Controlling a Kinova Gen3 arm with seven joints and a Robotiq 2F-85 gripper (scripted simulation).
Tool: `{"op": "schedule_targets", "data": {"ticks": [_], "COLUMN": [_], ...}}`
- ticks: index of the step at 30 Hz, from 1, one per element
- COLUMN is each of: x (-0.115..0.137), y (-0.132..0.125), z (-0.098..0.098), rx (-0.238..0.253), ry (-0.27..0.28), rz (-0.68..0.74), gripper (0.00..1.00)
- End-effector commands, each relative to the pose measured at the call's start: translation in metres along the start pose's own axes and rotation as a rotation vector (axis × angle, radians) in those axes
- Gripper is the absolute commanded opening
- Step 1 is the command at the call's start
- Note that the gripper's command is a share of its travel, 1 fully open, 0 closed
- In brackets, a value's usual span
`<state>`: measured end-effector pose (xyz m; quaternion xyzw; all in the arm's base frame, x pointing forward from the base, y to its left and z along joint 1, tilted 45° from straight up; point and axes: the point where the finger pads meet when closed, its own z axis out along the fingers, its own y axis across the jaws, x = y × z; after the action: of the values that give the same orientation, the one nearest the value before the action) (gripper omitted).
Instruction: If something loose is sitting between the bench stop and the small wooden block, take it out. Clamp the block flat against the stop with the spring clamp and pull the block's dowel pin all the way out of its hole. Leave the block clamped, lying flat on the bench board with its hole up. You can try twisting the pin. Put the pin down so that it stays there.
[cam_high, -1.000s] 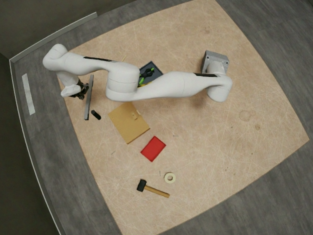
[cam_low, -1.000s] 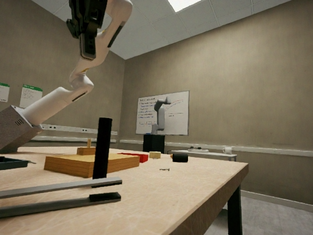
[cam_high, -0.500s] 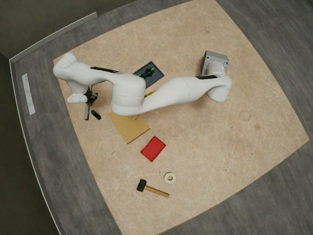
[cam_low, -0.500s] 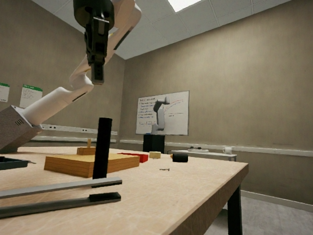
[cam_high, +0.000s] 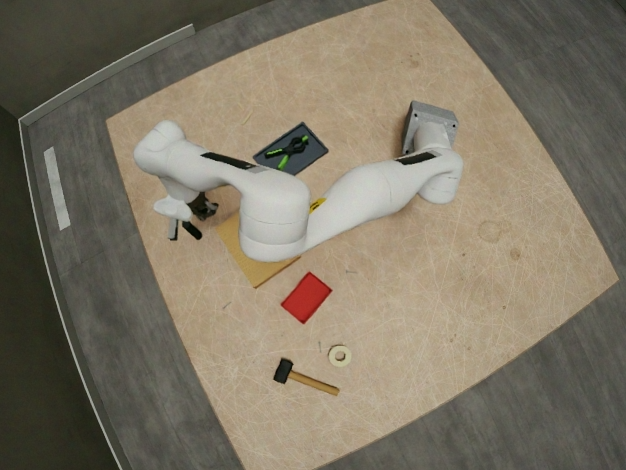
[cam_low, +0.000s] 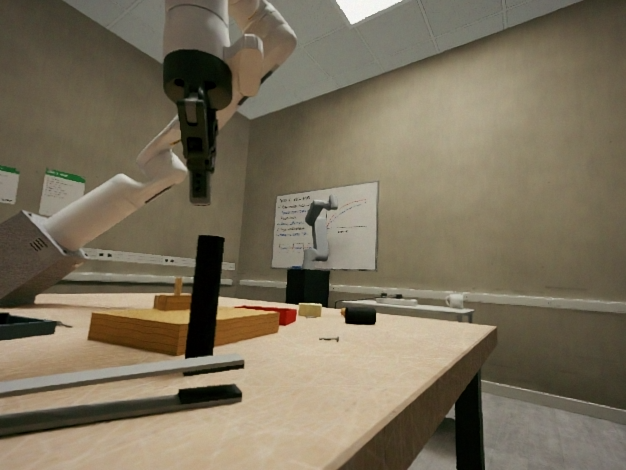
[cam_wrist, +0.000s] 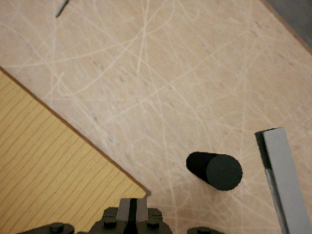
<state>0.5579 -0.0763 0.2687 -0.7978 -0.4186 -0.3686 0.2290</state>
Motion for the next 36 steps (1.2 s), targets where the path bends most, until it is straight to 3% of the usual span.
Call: {"op": "schedule_targets", "data": {"ticks": [1,20,36], "x": [-0.002,-0.021,-0.035], "y": [-0.015,-0.084,-0.123], "z": [0.005,0.024,0.031], "rx": [-0.011,-0.036,-0.055], "ry": [-0.009,-0.051,-0.076], "rz": [0.080,0.399,0.565], "gripper": [0.10,0.10,0.10]}}
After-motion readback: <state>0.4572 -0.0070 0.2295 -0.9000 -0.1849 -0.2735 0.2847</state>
